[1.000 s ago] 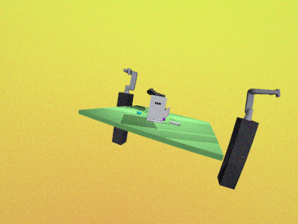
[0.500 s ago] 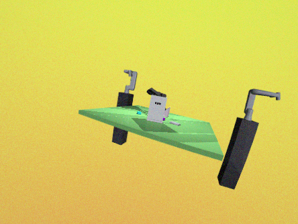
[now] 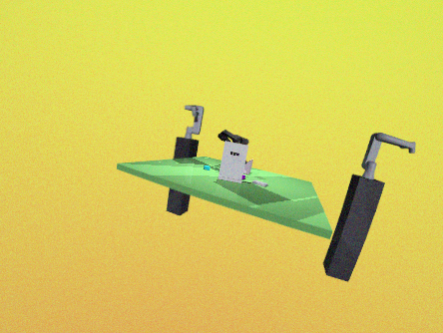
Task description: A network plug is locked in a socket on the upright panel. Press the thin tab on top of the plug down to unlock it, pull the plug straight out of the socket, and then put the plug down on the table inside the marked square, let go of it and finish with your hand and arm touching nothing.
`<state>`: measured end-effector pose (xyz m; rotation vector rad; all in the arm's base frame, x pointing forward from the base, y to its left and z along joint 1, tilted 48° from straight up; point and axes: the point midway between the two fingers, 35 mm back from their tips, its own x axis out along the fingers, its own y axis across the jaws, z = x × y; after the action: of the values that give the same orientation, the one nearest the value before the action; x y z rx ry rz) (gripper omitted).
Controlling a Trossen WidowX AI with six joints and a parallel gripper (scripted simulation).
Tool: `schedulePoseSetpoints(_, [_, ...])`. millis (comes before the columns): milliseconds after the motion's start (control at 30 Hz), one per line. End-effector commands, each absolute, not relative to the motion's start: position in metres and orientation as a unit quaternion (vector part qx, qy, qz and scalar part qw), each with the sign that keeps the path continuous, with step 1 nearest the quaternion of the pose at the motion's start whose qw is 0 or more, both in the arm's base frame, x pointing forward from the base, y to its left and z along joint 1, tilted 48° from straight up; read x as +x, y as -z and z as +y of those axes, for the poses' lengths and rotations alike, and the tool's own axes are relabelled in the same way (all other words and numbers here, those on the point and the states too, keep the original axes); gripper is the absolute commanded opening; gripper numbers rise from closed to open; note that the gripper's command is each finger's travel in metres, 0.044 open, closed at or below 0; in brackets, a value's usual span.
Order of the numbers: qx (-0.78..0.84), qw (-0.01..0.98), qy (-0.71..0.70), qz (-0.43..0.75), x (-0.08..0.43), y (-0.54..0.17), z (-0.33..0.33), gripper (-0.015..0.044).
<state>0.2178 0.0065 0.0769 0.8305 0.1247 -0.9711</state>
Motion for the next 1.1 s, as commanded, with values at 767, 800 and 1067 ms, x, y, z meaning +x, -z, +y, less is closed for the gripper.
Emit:
schedulePoseSetpoints(767, [0.387, 0.805, 0.447, 0.047, 0.214, -0.101, 0.024, 0.0156])
schedulePoseSetpoints(800, [0.386, 0.805, 0.447, 0.047, 0.214, -0.101, 0.025, 0.0156])
schedulePoseSetpoints(1067, [0.385, 0.806, 0.446, 0.054, 0.214, -0.107, 0.033, 0.0156])
